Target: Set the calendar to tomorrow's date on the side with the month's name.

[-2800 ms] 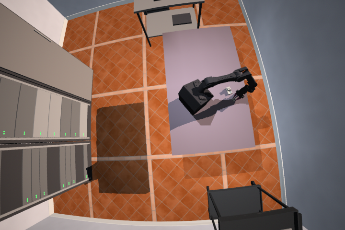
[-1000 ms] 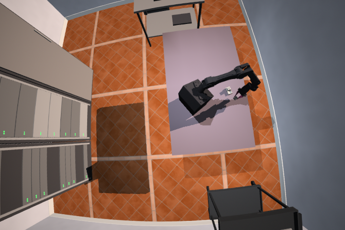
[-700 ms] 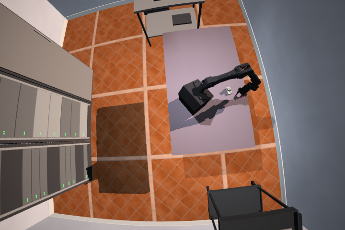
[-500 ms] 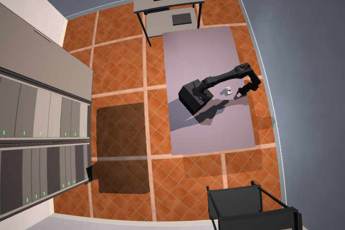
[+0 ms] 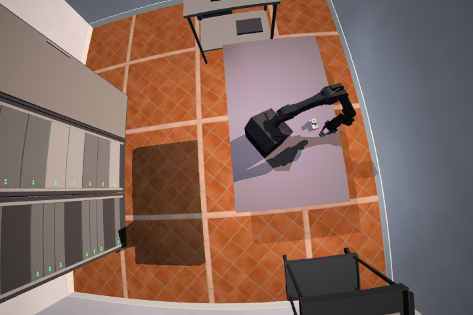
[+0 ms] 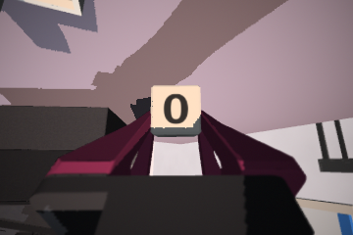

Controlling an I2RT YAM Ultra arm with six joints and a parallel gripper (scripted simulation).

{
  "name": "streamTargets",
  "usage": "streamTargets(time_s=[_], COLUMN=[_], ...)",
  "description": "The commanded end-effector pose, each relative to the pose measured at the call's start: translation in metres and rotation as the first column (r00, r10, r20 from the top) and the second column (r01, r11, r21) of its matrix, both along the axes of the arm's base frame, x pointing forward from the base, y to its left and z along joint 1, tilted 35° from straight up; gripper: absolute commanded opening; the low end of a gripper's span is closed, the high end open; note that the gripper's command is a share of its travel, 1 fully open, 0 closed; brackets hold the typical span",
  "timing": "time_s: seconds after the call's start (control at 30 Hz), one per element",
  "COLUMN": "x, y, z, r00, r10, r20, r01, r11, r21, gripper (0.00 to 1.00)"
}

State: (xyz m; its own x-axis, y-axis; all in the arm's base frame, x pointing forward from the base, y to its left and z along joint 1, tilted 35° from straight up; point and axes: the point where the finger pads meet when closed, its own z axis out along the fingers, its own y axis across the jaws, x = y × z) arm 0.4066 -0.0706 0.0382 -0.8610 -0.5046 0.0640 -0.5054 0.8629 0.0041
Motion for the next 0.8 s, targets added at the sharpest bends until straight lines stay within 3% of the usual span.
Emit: streamTargets(time_s=[0.0,0.33,0.43,0.77], x=[0.0119,0.0177,0.0108,0.0093], y=[-0.0055,-0.0047,-0.0056,-0.0064], z=[0.0098,0.0163,0.0097,0.0089], r00=[0.992,0.983,0.984,0.935], r10=[-0.002,0.004,-0.004,-0.026], r20=[0.123,0.185,0.177,0.353], r01=[-0.002,-0.014,-0.008,-0.036], r11=[0.999,0.999,0.998,0.985], r21=[0.037,0.051,0.066,0.167], gripper=[0.27,0.27,0.27,0.27])
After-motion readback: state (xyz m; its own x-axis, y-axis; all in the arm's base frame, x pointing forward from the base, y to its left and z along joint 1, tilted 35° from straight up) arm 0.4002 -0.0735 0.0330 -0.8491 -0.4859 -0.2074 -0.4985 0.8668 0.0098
